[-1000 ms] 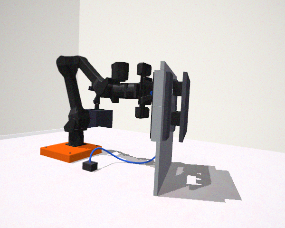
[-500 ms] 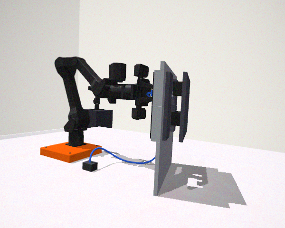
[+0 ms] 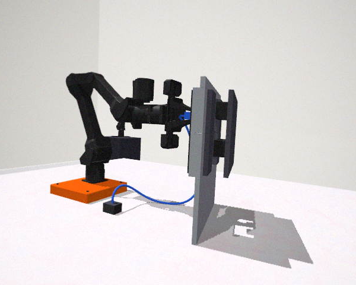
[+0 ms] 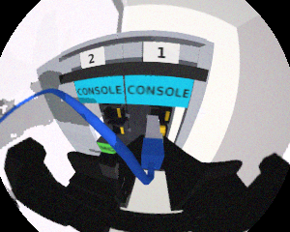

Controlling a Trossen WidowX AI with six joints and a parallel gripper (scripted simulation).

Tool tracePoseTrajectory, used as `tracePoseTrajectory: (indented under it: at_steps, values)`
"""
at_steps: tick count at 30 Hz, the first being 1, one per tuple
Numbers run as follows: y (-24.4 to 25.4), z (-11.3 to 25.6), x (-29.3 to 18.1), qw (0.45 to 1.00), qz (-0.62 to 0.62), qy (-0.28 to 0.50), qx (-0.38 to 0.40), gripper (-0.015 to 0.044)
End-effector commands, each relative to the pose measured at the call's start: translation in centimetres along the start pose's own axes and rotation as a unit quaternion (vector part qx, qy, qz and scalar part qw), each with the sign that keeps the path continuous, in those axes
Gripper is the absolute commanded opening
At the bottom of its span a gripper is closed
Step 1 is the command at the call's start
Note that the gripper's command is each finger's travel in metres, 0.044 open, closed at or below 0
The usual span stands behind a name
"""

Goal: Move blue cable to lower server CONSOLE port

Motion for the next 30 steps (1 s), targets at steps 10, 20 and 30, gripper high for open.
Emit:
tracePoseTrajectory:
  at_steps: [10,20,30]
  values:
    - [-0.2,1.0,-0.3,1.0,0.001,-0.001,-0.004,0.0]
    - [-0.1,1.7,-0.5,1.0,0.002,-0.001,-0.003,0.0]
    - [-0.1,2.4,-0.7,1.0,0.002,-0.001,-0.003,0.0]
Point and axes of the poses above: the point midway between the two fingers, 35 mm back from their tips, its own z axis back along the fingers, its own y axis across the jaws, x = y × z, the point moved 6 cm from there along z, back along the fingers, and after that the axes turned 7 degrees about z, right-handed, at the moved point
